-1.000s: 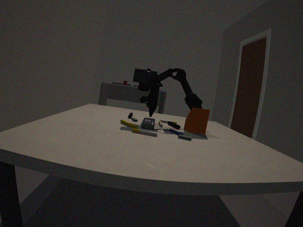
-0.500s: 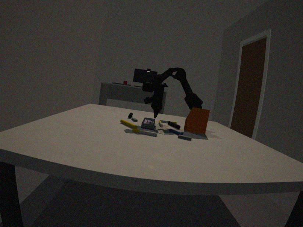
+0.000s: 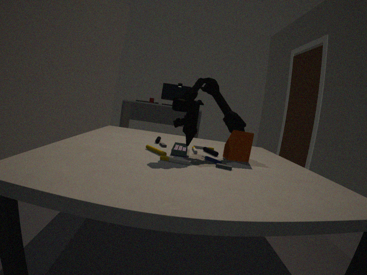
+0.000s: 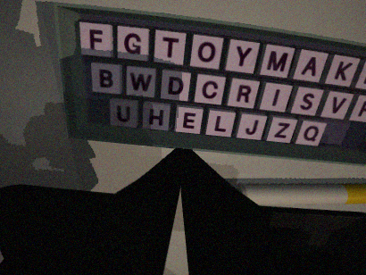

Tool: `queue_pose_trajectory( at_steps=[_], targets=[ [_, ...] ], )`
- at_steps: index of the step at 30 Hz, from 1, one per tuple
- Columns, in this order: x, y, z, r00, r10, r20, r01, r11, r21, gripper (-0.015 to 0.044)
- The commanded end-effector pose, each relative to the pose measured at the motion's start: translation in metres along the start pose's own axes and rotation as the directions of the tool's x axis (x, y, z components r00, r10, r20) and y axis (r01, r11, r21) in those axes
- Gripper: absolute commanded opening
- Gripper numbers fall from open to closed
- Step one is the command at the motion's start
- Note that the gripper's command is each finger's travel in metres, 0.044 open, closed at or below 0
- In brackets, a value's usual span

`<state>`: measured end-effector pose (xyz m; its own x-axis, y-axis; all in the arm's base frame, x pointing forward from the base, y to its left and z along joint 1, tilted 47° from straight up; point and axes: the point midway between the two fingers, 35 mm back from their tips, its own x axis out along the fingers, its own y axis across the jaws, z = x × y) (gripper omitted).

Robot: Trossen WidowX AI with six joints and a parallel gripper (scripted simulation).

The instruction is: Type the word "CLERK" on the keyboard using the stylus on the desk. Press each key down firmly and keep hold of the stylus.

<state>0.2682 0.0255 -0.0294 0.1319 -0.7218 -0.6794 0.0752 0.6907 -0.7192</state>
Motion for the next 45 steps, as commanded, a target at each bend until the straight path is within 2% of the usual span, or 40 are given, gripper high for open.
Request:
queue_pose_trajectory(
  at_steps=[1,4,8,18,22,26,35,38,41,45],
  targets=[
    [0.0,0.002,0.0,1.0,0.003,-0.003,-0.003,1.0,0.003,0.0],
    [-0.009,0.003,0.0,1.0,0.005,-0.003,-0.005,1.0,0.003,0.0],
    [-0.057,0.003,0.0,1.0,0.006,-0.003,-0.006,1.0,0.003,0.0],
    [-0.057,0.005,0.002,1.0,0.008,0.011,-0.008,1.0,0.0,0.0],
    [-0.056,0.004,0.002,1.0,0.008,0.009,-0.008,1.0,0.001,0.0105],
    [-0.056,0.005,0.002,1.0,0.008,0.009,-0.008,1.0,0.001,0.0],
    [-0.056,0.005,0.002,1.0,0.008,0.009,-0.008,1.0,0.001,0.0],
    [-0.056,0.006,0.0,1.0,0.005,0.01,-0.005,1.0,0.009,0.0079],
    [-0.054,0.025,-0.016,0.999,-0.046,0.022,0.043,0.992,0.12,0.015],
    [-0.049,0.052,-0.047,0.988,-0.14,0.066,0.112,0.942,0.316,0.015]
  ],
)
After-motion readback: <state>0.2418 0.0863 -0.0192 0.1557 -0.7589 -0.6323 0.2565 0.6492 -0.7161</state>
